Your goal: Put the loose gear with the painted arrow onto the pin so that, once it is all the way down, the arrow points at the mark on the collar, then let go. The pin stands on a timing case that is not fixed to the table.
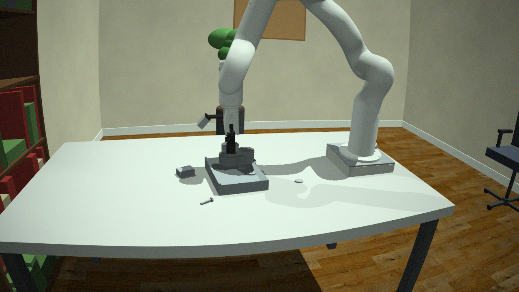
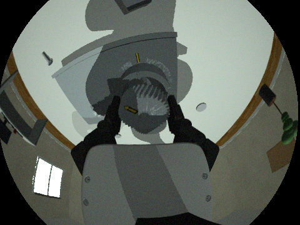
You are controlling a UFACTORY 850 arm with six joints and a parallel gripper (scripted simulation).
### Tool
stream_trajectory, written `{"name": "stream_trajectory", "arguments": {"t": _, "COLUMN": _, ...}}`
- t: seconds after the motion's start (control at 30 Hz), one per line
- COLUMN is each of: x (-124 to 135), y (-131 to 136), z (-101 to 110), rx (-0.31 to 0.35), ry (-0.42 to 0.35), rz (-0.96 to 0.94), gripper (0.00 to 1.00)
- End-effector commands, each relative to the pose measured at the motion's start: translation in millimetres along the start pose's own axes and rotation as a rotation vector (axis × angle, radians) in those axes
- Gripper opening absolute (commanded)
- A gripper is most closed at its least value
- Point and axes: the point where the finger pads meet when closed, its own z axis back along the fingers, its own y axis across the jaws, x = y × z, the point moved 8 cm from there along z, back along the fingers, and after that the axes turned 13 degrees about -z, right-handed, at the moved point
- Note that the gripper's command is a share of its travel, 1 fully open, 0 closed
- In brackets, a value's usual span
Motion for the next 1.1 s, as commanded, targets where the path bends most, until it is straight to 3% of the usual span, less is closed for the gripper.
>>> {"name": "stream_trajectory", "arguments": {"t": 0.0, "x": -0.8, "y": -0.2, "z": 0.5, "rx": -0.001, "ry": 0.002, "rz": 0.0, "gripper": 0.0}}
{"name": "stream_trajectory", "arguments": {"t": 0.73, "x": -0.8, "y": -0.2, "z": 0.2, "rx": -0.001, "ry": 0.002, "rz": 0.0, "gripper": 0.0}}
{"name": "stream_trajectory", "arguments": {"t": 0.77, "x": -0.8, "y": -0.2, "z": 0.2, "rx": -0.001, "ry": 0.002, "rz": 0.0, "gripper": 1.0}}
{"name": "stream_trajectory", "arguments": {"t": 1.07, "x": -0.8, "y": -0.2, "z": 0.2, "rx": -0.001, "ry": 0.002, "rz": 0.0, "gripper": 1.0}}
